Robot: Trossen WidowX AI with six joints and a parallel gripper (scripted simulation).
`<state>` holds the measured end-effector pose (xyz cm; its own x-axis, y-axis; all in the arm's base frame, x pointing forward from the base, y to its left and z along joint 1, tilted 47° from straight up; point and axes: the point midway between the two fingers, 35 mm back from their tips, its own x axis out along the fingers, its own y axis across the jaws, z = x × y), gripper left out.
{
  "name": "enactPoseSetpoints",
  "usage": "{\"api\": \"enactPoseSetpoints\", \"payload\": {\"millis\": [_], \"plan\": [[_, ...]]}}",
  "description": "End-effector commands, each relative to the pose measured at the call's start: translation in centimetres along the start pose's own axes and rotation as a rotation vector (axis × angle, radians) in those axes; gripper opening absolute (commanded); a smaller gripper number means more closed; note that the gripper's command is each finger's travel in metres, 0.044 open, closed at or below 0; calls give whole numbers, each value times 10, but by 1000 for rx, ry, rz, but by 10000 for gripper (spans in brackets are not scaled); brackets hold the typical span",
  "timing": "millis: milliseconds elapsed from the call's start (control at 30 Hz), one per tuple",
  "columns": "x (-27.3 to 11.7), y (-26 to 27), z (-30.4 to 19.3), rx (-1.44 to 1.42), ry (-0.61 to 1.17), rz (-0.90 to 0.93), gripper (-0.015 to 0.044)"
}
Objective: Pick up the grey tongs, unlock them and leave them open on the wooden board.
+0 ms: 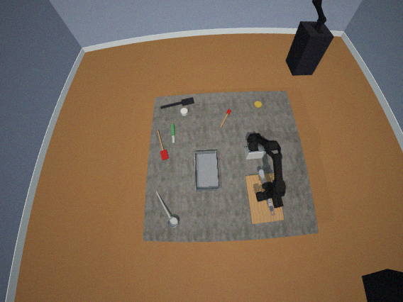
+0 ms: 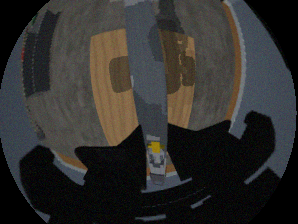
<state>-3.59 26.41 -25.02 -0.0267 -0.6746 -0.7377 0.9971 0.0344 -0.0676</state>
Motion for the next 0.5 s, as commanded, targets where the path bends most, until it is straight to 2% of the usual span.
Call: {"api": "enactPoseSetpoints", "payload": {"millis": [0,467], "plan": [[6,-1,2,6,-1,-4,-150],[27,-1,6,3,-1,-6,-150]]}}
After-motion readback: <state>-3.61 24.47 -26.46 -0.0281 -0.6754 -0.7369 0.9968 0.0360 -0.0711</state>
